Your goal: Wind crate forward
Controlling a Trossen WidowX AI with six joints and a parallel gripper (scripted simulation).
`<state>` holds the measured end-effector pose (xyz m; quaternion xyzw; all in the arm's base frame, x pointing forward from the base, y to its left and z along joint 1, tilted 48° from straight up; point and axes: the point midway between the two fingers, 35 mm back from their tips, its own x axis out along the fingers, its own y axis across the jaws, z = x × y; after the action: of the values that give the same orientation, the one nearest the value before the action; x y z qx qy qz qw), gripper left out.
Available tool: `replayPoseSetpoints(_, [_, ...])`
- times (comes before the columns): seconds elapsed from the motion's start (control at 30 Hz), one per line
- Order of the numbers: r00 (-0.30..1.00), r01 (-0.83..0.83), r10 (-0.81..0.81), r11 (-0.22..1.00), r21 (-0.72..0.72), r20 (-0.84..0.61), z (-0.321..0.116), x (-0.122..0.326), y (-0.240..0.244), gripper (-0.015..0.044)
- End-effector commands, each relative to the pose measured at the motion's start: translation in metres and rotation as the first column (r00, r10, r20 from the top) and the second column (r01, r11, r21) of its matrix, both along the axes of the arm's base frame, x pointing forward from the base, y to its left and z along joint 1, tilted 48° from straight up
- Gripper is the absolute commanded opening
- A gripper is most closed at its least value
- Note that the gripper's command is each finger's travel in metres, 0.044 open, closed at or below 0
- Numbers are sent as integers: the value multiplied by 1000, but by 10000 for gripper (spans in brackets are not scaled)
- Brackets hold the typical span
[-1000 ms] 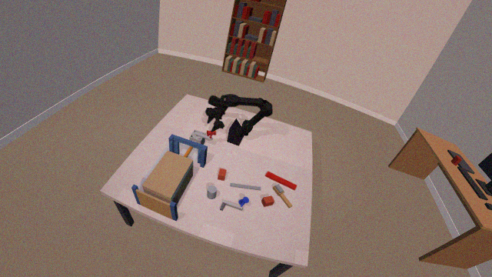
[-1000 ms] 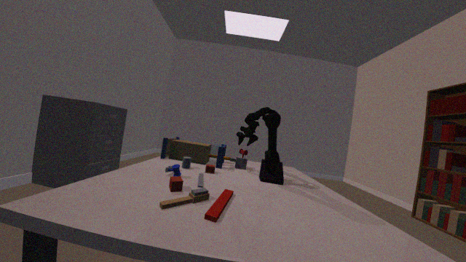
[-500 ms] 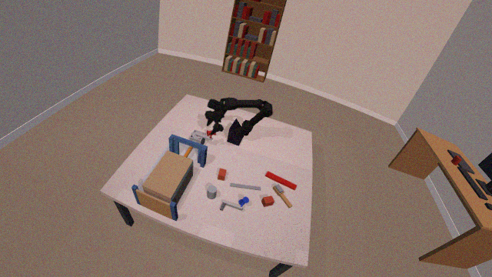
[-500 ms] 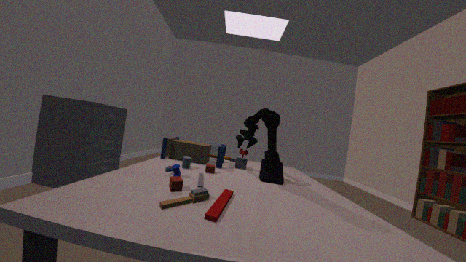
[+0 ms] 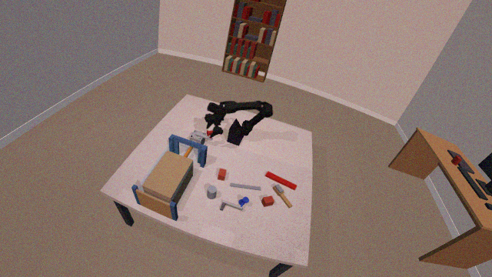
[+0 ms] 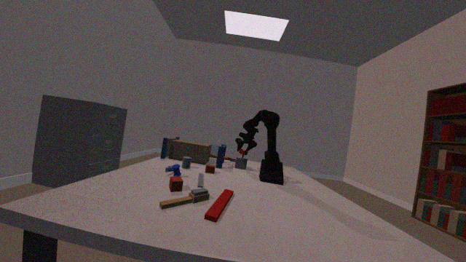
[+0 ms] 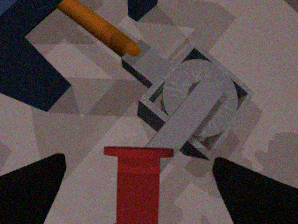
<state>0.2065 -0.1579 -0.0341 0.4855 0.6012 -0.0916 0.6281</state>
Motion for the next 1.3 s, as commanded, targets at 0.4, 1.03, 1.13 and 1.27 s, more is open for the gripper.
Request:
replayPoseSetpoints(0.4, [1000,-1,1,1000,3,-1,-9,-2,13,387])
replayPoseSetpoints(1.03, [1000,-1,1,1000,3,-1,-9,-2,13,0])
replayPoseSetpoints(1.13, [1000,-1,1,1000,3,-1,-9,-2,13,0])
replayPoseSetpoints(1.27, [1000,3,-3,1000,8,-2,-11,-3,16,0])
